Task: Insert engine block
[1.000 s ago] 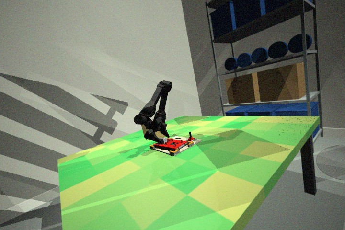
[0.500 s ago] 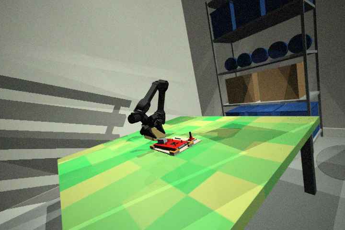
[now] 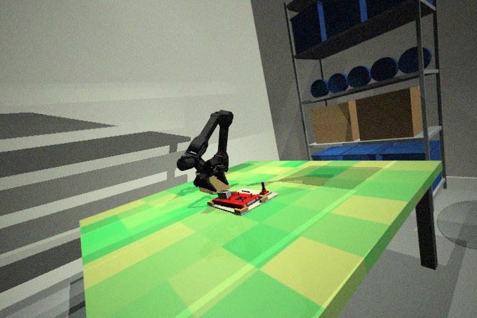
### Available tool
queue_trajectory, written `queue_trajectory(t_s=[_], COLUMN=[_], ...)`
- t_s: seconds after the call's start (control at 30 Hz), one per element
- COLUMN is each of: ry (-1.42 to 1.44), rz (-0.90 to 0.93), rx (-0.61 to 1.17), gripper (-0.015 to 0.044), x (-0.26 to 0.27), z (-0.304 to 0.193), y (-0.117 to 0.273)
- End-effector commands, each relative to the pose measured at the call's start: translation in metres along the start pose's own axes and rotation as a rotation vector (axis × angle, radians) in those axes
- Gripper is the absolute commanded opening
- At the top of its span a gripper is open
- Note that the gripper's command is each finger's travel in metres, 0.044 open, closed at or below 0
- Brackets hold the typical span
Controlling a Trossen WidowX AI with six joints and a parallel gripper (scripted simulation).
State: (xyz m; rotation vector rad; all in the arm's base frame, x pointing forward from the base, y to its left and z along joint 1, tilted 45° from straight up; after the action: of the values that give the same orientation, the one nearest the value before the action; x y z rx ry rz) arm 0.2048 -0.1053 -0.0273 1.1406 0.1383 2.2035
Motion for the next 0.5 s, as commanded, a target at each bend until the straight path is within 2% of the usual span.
queue_trajectory(t_s=[0.0,0.47], ry=[-0.003,-0.007], rz=[0.003,-0.021], rx=[0.069,0.54], gripper=[0.044,0.044], x=[-0.002,-0.001], z=[0.006,0.052], y=[-0.002,-0.012])
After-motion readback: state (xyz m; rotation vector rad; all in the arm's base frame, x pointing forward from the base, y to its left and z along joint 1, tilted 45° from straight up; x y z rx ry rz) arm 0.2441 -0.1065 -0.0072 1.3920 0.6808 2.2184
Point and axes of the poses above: the point midway between the two fingers, 35 mm back from their tips, its own y axis back along the fingers, its own x axis across the jaws, z = x × y, the point moved 6 cm from there along y, back along the fingers, and after that the axes turned 5 degrees about -y, right-handed, at the moved point
